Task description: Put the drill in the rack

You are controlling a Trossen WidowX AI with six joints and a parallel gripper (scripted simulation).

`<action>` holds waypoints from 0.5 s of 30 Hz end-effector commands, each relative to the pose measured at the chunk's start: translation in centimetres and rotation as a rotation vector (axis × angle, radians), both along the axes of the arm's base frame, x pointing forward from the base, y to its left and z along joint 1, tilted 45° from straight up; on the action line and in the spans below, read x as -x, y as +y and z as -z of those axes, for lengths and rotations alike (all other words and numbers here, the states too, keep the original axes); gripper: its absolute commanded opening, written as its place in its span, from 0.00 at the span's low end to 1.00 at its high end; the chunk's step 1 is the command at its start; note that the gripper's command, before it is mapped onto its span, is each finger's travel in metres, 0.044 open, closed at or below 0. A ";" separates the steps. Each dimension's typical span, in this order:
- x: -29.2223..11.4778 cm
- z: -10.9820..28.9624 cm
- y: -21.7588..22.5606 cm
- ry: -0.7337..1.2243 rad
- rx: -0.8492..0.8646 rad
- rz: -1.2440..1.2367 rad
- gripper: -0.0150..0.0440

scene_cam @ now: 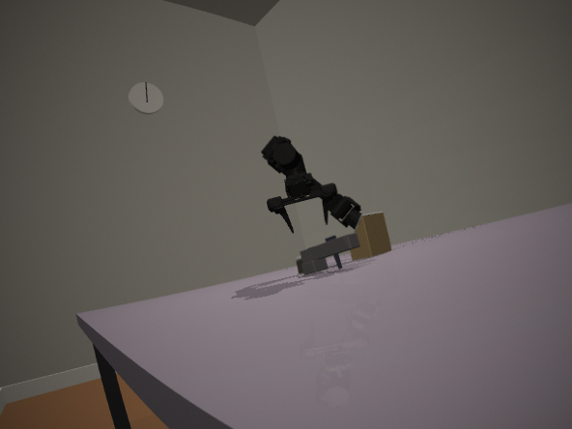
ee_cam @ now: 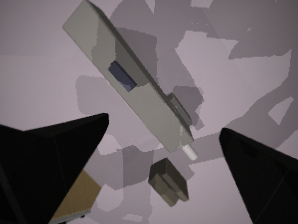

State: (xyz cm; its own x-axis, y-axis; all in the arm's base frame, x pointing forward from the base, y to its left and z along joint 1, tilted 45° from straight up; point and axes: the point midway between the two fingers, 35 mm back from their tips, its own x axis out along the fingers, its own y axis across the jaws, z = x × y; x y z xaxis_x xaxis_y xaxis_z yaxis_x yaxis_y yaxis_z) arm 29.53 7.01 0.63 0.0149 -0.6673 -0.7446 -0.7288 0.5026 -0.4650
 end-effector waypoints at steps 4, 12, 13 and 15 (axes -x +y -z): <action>0.8 -2.0 -8.4 0.395 0.024 -0.444 1.00; 1.5 -2.5 -10.9 0.515 0.057 -0.535 1.00; 1.5 -2.5 -10.9 0.515 0.057 -0.535 1.00; 1.5 -2.5 -10.9 0.515 0.057 -0.535 1.00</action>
State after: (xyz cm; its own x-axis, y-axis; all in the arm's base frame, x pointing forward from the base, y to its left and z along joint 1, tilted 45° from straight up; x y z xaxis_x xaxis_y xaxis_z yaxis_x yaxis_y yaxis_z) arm 28.45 -2.68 2.62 0.0009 -0.6961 -0.7180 -0.9953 0.0688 -0.0679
